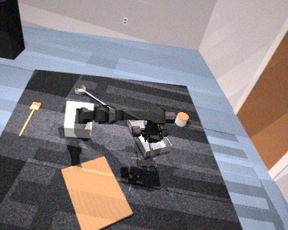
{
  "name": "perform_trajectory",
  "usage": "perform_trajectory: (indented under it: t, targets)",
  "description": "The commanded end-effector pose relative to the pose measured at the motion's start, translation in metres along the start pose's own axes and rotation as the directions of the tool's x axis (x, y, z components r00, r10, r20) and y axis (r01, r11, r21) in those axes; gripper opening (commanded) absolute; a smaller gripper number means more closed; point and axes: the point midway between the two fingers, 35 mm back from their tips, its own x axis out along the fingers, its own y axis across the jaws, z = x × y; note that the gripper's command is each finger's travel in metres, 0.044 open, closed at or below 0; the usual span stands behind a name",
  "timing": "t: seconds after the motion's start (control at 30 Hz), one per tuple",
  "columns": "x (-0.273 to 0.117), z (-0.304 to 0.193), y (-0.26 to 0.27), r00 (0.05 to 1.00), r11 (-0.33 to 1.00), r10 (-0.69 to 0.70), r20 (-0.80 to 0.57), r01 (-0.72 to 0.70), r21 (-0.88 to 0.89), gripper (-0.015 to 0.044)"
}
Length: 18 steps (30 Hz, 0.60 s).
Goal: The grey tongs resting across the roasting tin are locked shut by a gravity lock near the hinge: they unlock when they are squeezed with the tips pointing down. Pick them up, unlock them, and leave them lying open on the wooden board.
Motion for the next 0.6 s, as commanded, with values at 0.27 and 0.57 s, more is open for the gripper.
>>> perform_trajectory:
  t: [0.27, 0.57]
  targets:
    - [-0.001, 0.018, -0.014, 1.0, 0.896, -0.001, 0.012, -0.004, 0.443, -0.015]
    - [-0.001, 0.021, -0.016, 1.0, 0.873, -0.002, 0.012, -0.004, 0.488, -0.015]
